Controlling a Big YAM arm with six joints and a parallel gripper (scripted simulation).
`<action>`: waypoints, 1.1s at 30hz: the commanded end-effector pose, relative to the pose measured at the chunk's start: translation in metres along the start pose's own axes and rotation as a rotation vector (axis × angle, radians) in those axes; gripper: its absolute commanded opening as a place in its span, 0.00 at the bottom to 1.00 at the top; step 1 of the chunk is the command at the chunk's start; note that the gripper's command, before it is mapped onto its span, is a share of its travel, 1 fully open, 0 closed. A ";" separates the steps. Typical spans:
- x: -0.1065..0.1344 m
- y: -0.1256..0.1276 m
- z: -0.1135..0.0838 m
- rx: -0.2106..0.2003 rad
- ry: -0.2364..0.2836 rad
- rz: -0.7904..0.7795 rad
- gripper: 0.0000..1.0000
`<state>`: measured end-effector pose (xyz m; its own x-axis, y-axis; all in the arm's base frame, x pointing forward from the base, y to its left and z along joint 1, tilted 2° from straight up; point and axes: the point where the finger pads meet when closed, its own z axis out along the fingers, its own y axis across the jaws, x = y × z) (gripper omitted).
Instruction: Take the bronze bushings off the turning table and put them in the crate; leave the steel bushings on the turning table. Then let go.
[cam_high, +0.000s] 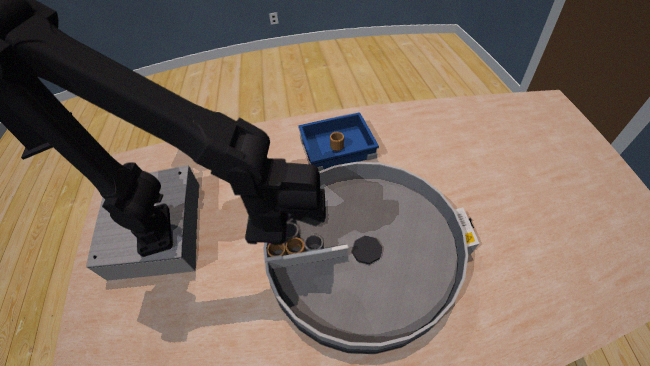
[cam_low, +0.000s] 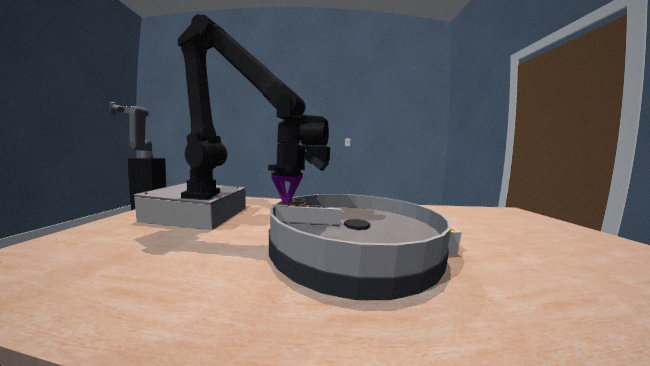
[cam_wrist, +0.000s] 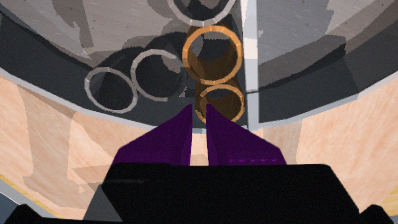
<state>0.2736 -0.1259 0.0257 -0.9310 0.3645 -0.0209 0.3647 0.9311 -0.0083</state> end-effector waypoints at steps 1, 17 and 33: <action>-0.025 0.001 -0.020 0.002 -0.076 -0.003 0.11; -0.025 0.001 -0.020 0.002 -0.076 -0.003 0.11; -0.029 0.001 -0.020 0.001 -0.062 -0.004 0.11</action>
<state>0.2759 -0.1270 0.0278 -0.9309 0.3645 -0.0246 0.3648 0.9311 -0.0085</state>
